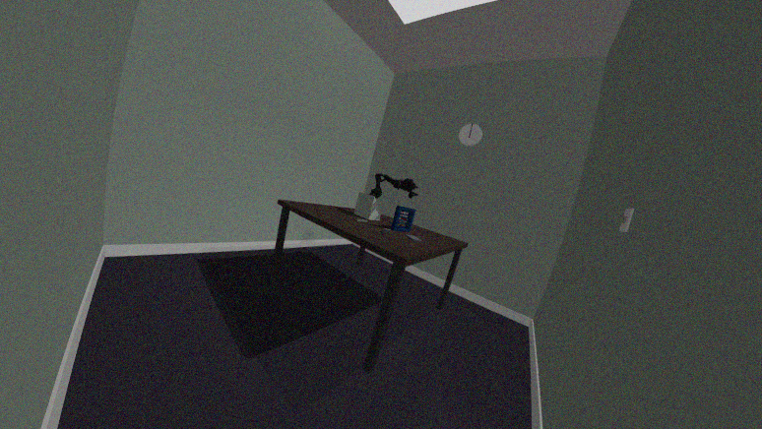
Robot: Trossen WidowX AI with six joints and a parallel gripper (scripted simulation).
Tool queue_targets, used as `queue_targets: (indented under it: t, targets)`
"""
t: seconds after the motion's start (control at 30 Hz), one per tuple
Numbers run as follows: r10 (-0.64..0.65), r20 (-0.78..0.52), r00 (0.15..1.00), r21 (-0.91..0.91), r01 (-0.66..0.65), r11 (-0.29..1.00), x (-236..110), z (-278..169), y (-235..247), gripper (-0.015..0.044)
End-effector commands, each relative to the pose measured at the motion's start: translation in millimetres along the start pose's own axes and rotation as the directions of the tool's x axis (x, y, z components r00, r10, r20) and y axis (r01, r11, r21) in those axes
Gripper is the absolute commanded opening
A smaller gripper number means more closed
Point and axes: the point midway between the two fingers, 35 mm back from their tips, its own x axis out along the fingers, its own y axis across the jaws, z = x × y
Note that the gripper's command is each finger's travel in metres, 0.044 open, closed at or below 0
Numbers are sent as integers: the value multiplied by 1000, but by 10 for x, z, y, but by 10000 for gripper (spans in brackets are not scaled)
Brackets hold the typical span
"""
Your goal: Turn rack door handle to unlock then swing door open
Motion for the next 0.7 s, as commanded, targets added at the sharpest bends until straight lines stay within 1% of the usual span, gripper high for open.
queue_targets:
  t: [0.0, 0.1, 0.13, 0.4, 0.67]
  targets:
    - [1, -2, 1000, 0, -1, 1000, 3, -3, 0, 374]
    - [8, -36, 999, -7, -9, 1000, 45, -54, 0, 295]
    - [13, -57, 998, -11, -14, 1000, 69, -85, -1, 282]
    - [66, -264, 962, -11, -72, 997, 282, -424, -11, 282]
    - [131, -448, 884, 52, -120, 991, 425, -772, -26, 282]
